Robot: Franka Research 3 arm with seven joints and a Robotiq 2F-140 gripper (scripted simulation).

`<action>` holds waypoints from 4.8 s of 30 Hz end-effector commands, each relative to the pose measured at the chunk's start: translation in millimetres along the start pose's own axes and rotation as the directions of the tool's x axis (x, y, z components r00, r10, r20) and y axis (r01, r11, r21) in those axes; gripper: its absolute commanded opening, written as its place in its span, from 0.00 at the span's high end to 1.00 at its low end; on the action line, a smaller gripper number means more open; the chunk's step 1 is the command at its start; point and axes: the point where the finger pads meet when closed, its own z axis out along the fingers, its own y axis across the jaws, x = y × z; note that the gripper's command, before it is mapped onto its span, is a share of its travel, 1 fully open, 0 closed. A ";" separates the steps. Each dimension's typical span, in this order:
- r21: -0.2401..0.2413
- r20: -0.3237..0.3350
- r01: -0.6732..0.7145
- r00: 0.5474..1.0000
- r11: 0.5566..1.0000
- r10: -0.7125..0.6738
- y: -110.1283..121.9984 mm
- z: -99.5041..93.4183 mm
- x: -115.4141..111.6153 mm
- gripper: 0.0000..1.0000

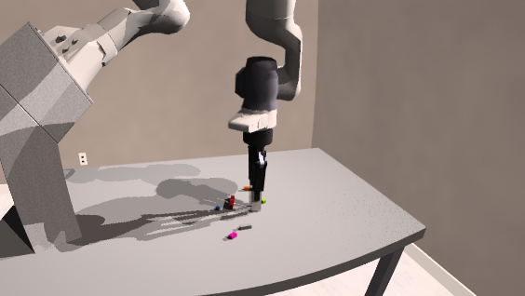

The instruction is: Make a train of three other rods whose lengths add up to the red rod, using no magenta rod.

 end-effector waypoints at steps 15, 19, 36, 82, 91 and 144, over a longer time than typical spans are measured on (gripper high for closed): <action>0.004 0.003 -0.004 1.000 1.000 0.004 -1.3 3.1 -1.2 0.85; 0.004 0.003 -0.004 1.000 1.000 0.004 -1.3 3.1 -1.2 0.85; 0.004 0.003 -0.004 1.000 1.000 0.004 -1.3 3.1 -1.2 0.85; 0.004 0.003 -0.004 1.000 1.000 0.004 -1.3 -8.1 -1.2 0.97; 0.004 0.003 -0.004 1.000 1.000 0.004 -1.1 -71.1 -1.0 0.97; 0.001 0.005 -0.607 0.794 0.794 0.607 -130.1 -92.0 -20.9 0.97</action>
